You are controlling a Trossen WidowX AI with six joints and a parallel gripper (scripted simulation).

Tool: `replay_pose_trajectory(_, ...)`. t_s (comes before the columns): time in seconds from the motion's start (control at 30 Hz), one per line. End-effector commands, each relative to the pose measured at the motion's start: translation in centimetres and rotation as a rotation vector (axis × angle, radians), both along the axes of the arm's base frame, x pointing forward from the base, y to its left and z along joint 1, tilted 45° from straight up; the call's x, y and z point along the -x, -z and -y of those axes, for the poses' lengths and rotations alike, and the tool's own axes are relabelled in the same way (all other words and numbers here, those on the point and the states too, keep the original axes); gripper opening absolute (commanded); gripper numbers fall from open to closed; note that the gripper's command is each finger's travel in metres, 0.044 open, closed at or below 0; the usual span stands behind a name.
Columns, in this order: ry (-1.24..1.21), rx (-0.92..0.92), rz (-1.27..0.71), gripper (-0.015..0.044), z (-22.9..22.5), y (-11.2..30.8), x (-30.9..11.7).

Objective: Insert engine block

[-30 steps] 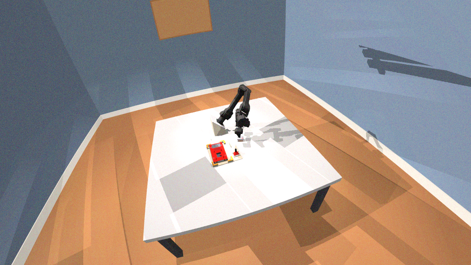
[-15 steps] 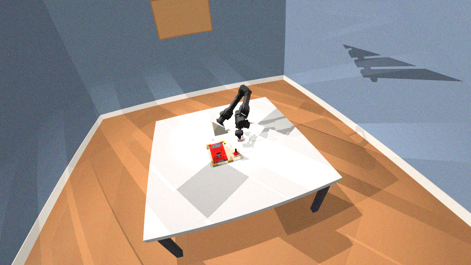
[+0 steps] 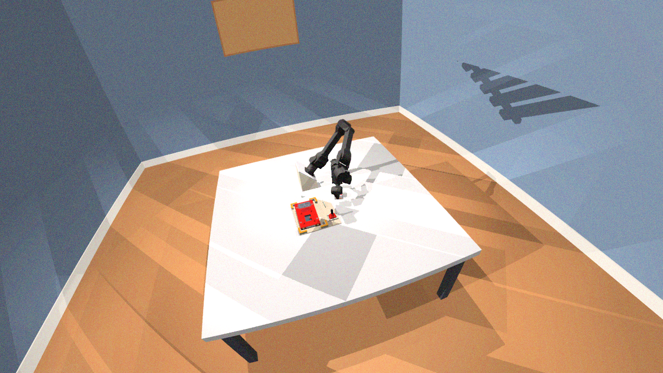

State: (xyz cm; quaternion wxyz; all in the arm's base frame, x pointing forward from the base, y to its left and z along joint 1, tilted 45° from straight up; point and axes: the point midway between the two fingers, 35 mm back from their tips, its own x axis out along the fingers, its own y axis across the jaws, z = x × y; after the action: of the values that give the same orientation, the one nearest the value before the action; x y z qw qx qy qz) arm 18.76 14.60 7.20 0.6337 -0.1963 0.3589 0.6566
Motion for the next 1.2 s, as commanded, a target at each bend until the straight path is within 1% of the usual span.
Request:
replay_pose_trajectory(0.0,0.0,-0.003,-0.006,0.044,-0.5,0.5,0.2)
replay_pose_trajectory(0.1,0.0,-0.004,-0.006,0.044,-0.7,0.6,0.3)
replay_pose_trajectory(0.47,0.0,-0.004,-0.006,0.0151,-0.7,0.6,0.3)
replay_pose_trajectory(0.7,0.0,-0.004,-0.006,0.0105,-0.7,0.6,0.3)
replay_pose_trajectory(0.83,0.01,-0.001,0.003,0.0,-0.4,0.6,0.0)
replay_pose_trajectory(1.17,0.036,0.015,0.027,0.0,1.4,-0.3,-1.1)
